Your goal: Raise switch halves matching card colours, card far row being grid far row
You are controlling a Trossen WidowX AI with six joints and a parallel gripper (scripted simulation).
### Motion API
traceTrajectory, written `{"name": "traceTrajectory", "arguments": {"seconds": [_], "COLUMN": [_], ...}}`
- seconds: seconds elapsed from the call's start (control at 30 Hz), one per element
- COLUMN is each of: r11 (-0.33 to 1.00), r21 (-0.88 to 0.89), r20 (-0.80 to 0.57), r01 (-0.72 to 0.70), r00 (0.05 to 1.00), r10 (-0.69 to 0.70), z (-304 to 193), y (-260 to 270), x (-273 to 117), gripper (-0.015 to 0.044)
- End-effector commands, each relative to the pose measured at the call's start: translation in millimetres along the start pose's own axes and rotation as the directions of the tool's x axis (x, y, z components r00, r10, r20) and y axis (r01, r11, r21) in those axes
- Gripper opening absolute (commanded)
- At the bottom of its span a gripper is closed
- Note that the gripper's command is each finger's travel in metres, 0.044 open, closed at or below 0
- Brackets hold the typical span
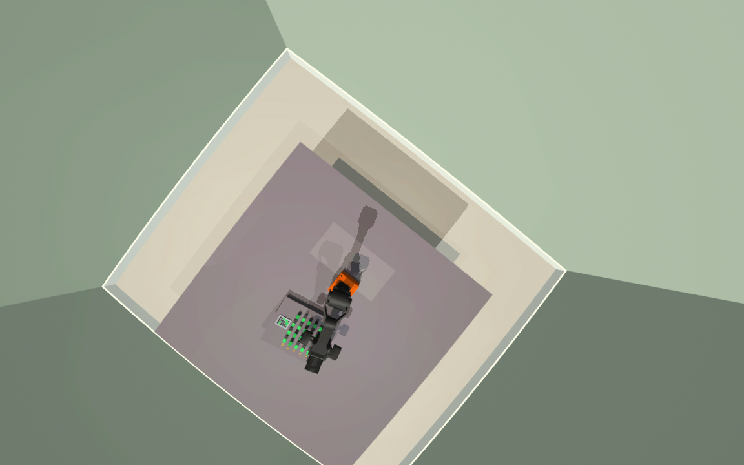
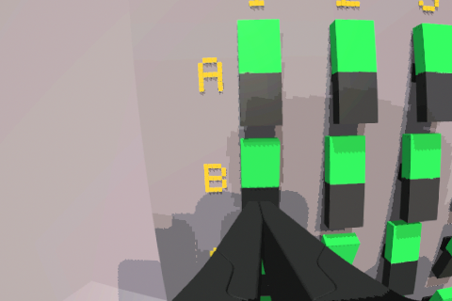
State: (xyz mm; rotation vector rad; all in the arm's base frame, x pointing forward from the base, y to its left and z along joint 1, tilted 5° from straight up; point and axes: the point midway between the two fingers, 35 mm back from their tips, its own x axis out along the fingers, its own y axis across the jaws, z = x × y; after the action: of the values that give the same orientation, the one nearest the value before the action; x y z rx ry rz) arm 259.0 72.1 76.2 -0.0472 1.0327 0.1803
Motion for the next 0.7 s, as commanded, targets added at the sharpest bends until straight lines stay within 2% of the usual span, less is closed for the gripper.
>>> {"name": "traceTrajectory", "arguments": {"seconds": [0.0,0.23,0.4,0.67], "r11": [1.000,1.000,1.000,1.000], "r21": [0.003,0.000,0.003,0.002], "r20": [0.002,0.000,-0.024,-0.028], "r01": [0.003,0.000,0.003,0.005], "r00": [1.000,1.000,1.000,1.000], "r10": [-0.003,0.000,-0.003,-0.005], "z": [0.4,0.7,3.2,4.7], "y": [-0.6,0.0,-0.3,-5.4], "x": [0.8,-1.5,-60.7,-62.9], "gripper": [0.0000,0.0000,0.0000,0.0000]}}
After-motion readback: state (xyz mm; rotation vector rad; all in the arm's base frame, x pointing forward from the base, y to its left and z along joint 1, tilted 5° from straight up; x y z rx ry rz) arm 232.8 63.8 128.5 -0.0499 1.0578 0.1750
